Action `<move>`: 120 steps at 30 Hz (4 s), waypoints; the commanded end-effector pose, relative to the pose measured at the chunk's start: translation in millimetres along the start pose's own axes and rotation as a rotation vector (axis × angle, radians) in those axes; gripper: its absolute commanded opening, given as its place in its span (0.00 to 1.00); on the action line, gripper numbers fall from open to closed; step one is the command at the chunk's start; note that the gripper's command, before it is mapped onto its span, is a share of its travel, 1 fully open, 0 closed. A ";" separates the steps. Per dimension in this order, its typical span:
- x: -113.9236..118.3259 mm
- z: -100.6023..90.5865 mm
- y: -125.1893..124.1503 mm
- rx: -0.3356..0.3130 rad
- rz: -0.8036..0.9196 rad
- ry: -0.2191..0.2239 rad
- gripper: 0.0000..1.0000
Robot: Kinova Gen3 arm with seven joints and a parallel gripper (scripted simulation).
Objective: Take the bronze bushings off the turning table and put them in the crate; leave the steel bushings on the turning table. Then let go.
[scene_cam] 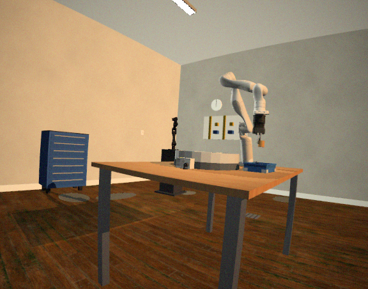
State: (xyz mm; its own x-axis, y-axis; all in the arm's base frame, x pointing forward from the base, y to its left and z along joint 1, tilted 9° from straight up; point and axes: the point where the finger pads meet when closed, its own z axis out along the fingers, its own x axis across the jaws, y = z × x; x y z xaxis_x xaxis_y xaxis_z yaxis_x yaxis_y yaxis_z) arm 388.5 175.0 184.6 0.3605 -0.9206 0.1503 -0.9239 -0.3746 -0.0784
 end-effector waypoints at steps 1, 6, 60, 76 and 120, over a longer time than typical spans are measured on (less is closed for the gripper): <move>-3.0 0.3 0.1 -0.001 -0.006 -0.003 0.00; -3.0 13.5 0.0 0.000 -0.005 -0.003 0.00; -8.6 90.2 0.4 -0.001 -0.014 -0.011 0.00; -8.6 98.6 0.4 -0.001 -0.014 -0.011 0.00; -8.9 115.7 0.5 -0.001 -0.014 -0.011 0.00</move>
State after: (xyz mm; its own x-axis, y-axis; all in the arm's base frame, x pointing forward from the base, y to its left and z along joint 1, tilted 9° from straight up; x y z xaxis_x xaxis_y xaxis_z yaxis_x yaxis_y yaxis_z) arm 399.4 169.8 68.7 0.3746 -0.9164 0.1408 -0.9191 -0.3871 -0.0742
